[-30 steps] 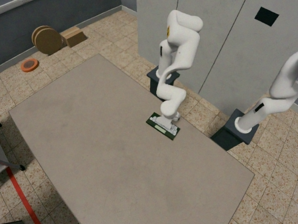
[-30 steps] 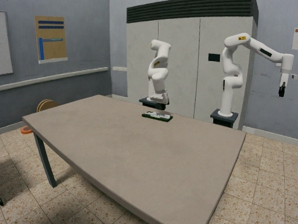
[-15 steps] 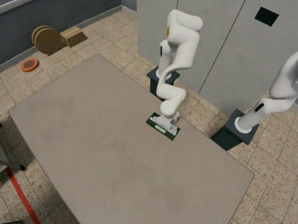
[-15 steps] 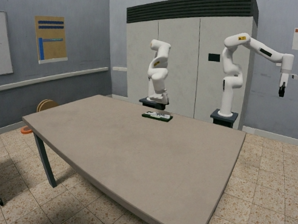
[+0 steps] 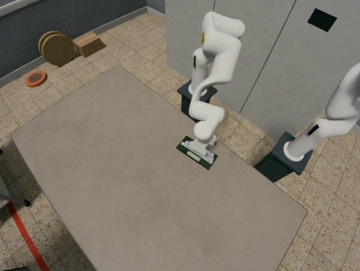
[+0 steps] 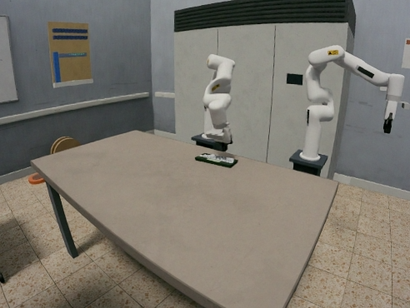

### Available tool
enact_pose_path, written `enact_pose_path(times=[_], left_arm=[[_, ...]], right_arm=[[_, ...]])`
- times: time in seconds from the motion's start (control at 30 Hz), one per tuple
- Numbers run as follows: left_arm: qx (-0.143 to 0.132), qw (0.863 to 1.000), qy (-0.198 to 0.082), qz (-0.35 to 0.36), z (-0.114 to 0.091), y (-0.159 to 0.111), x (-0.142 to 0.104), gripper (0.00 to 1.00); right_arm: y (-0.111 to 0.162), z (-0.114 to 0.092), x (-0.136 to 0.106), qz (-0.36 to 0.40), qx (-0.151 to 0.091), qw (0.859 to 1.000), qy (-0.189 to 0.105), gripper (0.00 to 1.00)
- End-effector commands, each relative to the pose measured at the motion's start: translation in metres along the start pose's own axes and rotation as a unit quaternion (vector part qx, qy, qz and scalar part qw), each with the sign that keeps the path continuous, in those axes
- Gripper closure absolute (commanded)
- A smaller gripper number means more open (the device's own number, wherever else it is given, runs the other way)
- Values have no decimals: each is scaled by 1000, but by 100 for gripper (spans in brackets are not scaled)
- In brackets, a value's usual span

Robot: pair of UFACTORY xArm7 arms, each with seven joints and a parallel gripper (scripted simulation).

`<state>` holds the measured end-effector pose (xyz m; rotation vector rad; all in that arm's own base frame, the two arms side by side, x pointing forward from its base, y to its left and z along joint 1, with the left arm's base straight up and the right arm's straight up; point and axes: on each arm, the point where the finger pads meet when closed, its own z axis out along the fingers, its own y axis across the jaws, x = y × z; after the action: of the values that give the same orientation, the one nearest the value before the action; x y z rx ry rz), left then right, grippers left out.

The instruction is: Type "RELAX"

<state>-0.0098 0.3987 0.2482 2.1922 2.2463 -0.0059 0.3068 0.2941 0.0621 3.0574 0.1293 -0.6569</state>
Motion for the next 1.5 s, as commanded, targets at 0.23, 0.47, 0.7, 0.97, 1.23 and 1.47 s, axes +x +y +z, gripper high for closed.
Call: enact_pose_path(times=[0.23, 0.47, 0.7, 0.97, 1.23, 1.47], left_arm=[[0, 1000, 2, 0, -2, 0, 1, 0], [0, 1000, 2, 0, -2, 0, 1, 0], [0, 1000, 2, 0, -2, 0, 1, 0], [0, 1000, 2, 0, -2, 0, 1, 0], [0, 1000, 2, 0, -2, 0, 1, 0], [0, 1000, 2, 0, -2, 0, 1, 0]], right_arm=[[-1, -2, 1, 0, 1, 1000, 2, 100], [-1, -2, 1, 0, 1, 1000, 2, 100], [-1, -2, 1, 0, 1, 1000, 2, 100], [-1, -2, 1, 0, 1, 1000, 2, 100], [8, -2, 1, 3, 0, 1000, -5, 100], [27, -1, 0, 3, 0, 1000, -5, 100]])
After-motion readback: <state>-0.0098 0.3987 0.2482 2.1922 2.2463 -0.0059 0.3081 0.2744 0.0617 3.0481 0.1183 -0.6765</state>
